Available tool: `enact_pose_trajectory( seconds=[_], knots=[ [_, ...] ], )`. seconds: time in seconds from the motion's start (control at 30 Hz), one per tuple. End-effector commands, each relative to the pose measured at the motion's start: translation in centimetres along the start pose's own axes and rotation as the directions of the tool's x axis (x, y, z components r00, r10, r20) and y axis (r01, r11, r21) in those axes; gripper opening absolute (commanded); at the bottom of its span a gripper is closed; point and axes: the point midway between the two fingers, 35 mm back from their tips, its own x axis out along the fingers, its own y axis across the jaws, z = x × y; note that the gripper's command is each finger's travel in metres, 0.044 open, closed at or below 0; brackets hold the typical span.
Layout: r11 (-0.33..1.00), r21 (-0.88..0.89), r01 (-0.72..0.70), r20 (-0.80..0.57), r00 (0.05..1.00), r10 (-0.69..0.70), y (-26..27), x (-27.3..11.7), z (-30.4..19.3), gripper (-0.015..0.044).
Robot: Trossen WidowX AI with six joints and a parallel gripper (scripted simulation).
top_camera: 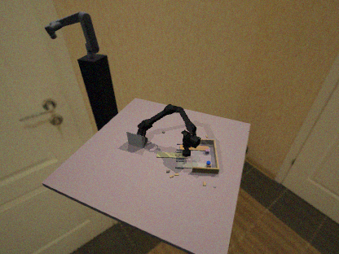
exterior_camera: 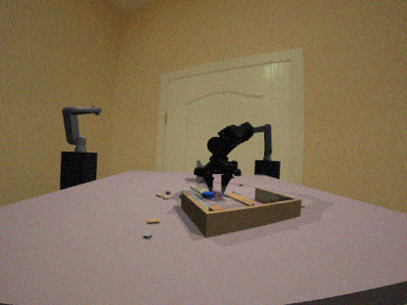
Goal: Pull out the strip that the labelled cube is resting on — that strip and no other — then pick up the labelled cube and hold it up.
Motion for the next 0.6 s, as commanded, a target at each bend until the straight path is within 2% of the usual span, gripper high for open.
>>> enact_pose_trajectory(
  seconds=[0.0, 0.23, 0.37, 0.57],
  knots=[
    [1.000, 0.007, -0.005, 0.002, 1.000, 0.005, 0.05, 0.74, -0.06, 0.0250],
    [1.000, 0.007, -0.005, 0.003, 1.000, 0.005, 0.10, 1.46, -0.09, 0.0250],
    [1.000, 0.000, -0.002, -0.001, 1.000, 0.002, 0.09, 1.21, -0.05, 0.0145],
    [1.000, 0.000, -0.002, -0.001, 1.000, 0.002, 0.09, 1.21, -0.05, 0.0105]
  ],
)
